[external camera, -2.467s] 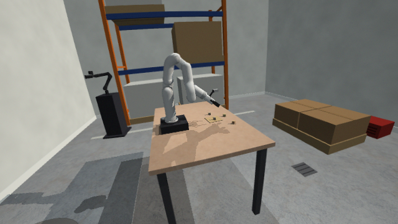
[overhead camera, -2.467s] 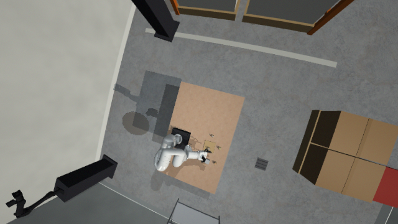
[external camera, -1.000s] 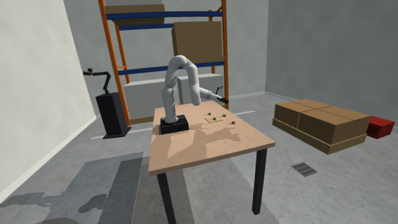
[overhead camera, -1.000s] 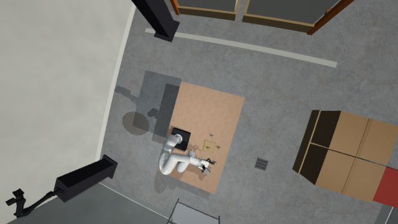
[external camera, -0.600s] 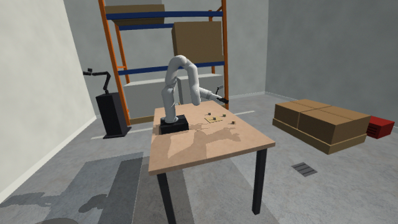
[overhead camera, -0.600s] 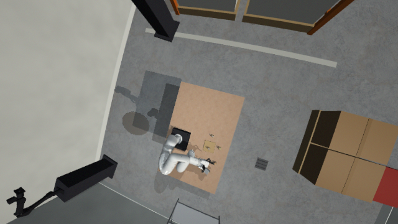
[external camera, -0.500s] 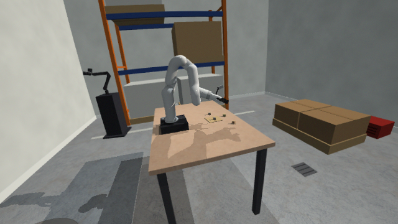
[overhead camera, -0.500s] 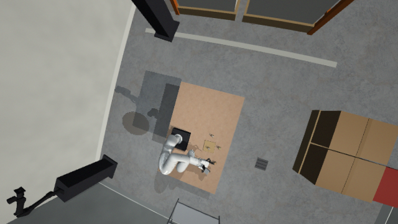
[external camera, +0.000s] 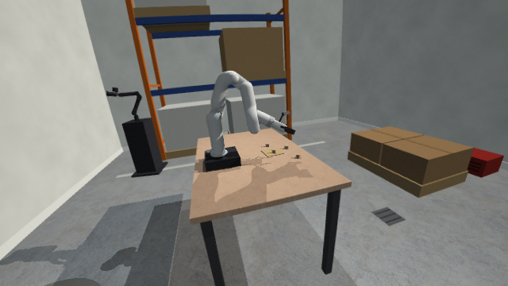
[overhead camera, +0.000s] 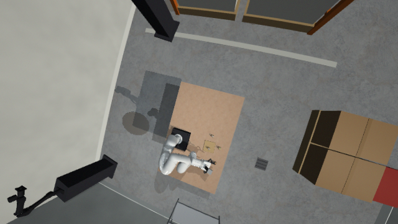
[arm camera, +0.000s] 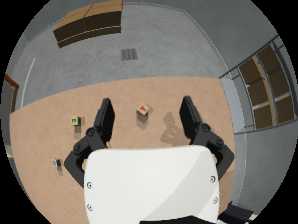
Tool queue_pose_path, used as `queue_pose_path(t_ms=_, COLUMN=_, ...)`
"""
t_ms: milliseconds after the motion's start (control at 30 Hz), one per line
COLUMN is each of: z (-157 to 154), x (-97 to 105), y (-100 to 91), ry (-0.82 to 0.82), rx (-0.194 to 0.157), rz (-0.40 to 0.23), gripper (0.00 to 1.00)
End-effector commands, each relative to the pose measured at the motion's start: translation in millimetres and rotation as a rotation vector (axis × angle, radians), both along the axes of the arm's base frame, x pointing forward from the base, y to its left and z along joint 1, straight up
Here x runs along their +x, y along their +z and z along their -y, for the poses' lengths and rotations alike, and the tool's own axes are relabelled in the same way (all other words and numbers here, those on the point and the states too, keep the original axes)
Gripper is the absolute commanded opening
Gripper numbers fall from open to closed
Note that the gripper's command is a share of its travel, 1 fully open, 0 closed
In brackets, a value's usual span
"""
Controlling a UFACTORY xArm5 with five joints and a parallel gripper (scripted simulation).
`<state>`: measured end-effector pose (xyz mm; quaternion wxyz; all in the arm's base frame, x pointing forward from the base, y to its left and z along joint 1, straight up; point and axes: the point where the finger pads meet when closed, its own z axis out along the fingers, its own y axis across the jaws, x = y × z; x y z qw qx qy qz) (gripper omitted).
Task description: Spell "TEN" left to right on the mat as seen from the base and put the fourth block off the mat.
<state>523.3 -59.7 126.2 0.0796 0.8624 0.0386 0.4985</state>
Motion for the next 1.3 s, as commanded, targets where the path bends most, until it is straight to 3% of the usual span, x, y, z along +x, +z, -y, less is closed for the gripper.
queue_pose_path(t_ms=0, z=3.4, x=18.5, y=-14.2, ry=0.032, rx=-0.045, rz=-0.091, gripper=1.00)
queue_pose_path(t_ms=33, z=3.4, x=18.5, y=-14.2, ry=0.032, rx=-0.045, rz=-0.091, gripper=1.00)
queue_pose_path(t_ms=100, z=6.1, x=30.6, y=-25.7, ry=0.063, rx=-0.082, rz=-0.169, gripper=1.00)
queue_pose_path(t_ms=167, z=6.1, x=30.7, y=-25.9, ry=0.064, rx=-0.083, rz=-0.170, gripper=1.00)
queue_pose_path(t_ms=267, z=8.9, x=42.1, y=-37.1, ry=0.103, rx=-0.121, rz=-0.256, gripper=1.00)
queue_pose_path(t_ms=333, z=9.0, x=42.5, y=-37.4, ry=0.105, rx=-0.122, rz=-0.259, gripper=1.00)
queue_pose_path(t_ms=433, z=11.6, x=51.8, y=-46.9, ry=0.149, rx=-0.159, rz=-0.346, gripper=1.00)
queue_pose_path(t_ms=500, z=11.8, x=52.6, y=-47.8, ry=0.154, rx=-0.162, rz=-0.355, gripper=1.00)
queue_pose_path(t_ms=533, z=13.1, x=56.6, y=-52.0, ry=0.181, rx=-0.180, rz=-0.402, gripper=1.00)
queue_pose_path(t_ms=600, z=13.1, x=56.6, y=-52.0, ry=0.181, rx=-0.180, rz=-0.402, gripper=1.00)
queue_pose_path(t_ms=633, z=14.4, x=60.2, y=-55.9, ry=0.210, rx=-0.198, rz=-0.452, gripper=1.00)
queue_pose_path(t_ms=700, z=14.5, x=60.4, y=-56.1, ry=0.212, rx=-0.199, rz=-0.455, gripper=1.00)
queue_pose_path(t_ms=733, z=15.7, x=63.1, y=-59.2, ry=0.244, rx=-0.216, rz=-0.504, gripper=1.00)
queue_pose_path(t_ms=800, z=15.8, x=63.1, y=-59.3, ry=0.244, rx=-0.216, rz=-0.505, gripper=1.00)
queue_pose_path(t_ms=833, z=16.9, x=65.2, y=-61.7, ry=0.277, rx=-0.232, rz=-0.554, gripper=1.00)
queue_pose_path(t_ms=967, z=17.9, x=66.4, y=-63.4, ry=0.311, rx=-0.246, rz=-0.603, gripper=1.00)
queue_pose_path(t_ms=1000, z=18.7, x=66.9, y=-64.2, ry=0.341, rx=-0.256, rz=-0.643, gripper=1.00)
queue_pose_path(t_ms=1067, z=18.9, x=66.9, y=-64.3, ry=0.346, rx=-0.258, rz=-0.650, gripper=1.00)
queue_pose_path(t_ms=1100, z=19.7, x=66.7, y=-64.5, ry=0.381, rx=-0.269, rz=-0.695, gripper=1.00)
queue_pose_path(t_ms=1267, z=20.4, x=66.0, y=-64.0, ry=0.417, rx=-0.278, rz=-0.739, gripper=1.00)
